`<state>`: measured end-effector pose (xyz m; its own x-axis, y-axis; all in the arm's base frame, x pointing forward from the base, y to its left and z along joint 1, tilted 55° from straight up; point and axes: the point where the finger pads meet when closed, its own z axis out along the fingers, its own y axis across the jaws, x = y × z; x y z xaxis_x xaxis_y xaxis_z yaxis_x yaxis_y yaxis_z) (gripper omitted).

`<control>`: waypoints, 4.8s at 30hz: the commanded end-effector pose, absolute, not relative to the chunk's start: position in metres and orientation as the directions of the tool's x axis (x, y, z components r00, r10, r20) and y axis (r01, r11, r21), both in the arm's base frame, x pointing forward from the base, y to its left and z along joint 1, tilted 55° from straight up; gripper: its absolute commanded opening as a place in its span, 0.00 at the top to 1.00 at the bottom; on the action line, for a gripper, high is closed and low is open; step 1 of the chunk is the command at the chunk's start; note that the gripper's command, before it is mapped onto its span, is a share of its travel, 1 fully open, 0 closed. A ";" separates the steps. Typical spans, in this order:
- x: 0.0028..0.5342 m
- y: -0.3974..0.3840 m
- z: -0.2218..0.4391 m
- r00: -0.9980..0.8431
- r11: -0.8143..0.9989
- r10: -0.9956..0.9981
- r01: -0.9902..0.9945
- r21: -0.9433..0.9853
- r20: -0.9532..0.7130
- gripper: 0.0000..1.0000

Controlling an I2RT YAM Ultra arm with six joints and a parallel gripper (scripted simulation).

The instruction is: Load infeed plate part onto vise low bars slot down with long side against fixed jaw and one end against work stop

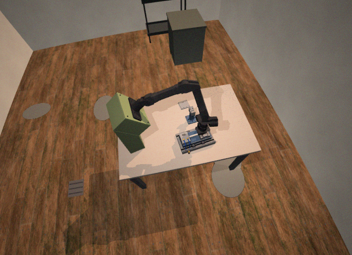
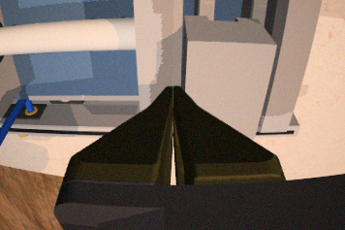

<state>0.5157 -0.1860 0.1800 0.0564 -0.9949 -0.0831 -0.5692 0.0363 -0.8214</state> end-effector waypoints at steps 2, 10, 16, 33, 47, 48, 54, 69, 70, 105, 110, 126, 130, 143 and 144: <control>0.517 -0.188 0.188 0.052 0.044 -0.995 -0.567 -0.822 -0.089 1.00; 0.518 -0.188 0.189 0.051 0.045 -0.995 -0.569 -0.821 -0.091 1.00; 0.519 -0.188 0.191 0.052 0.044 -0.995 -0.568 -0.822 -0.090 1.00; 0.520 -0.188 0.193 0.053 0.045 -0.994 -0.567 -0.823 -0.090 1.00; 0.520 -0.188 0.191 0.054 0.046 -0.994 -0.569 -0.821 -0.092 1.00; 0.520 -0.188 0.191 0.054 0.046 -0.994 -0.569 -0.821 -0.092 1.00; 0.520 -0.188 0.191 0.054 0.046 -0.994 -0.569 -0.821 -0.092 1.00; 0.520 -0.188 0.192 0.054 0.044 -0.994 -0.567 -0.823 -0.091 1.00; 0.520 -0.188 0.193 0.054 0.043 -0.995 -0.564 -0.825 -0.088 1.00; 0.502 -0.189 0.178 0.050 0.042 -0.995 -0.568 -0.822 -0.085 1.00; 0.497 -0.188 0.178 0.049 0.047 -0.995 -0.578 -0.815 -0.092 1.00; 0.473 -0.190 0.194 0.049 0.047 -0.995 -0.577 -0.815 -0.092 1.00; 0.465 -0.191 0.199 0.049 0.047 -0.995 -0.577 -0.815 -0.092 1.00; 0.451 -0.192 0.209 0.049 0.047 -0.994 -0.577 -0.815 -0.092 1.00; 0.451 -0.192 0.209 0.049 0.047 -0.995 -0.577 -0.815 -0.092 1.00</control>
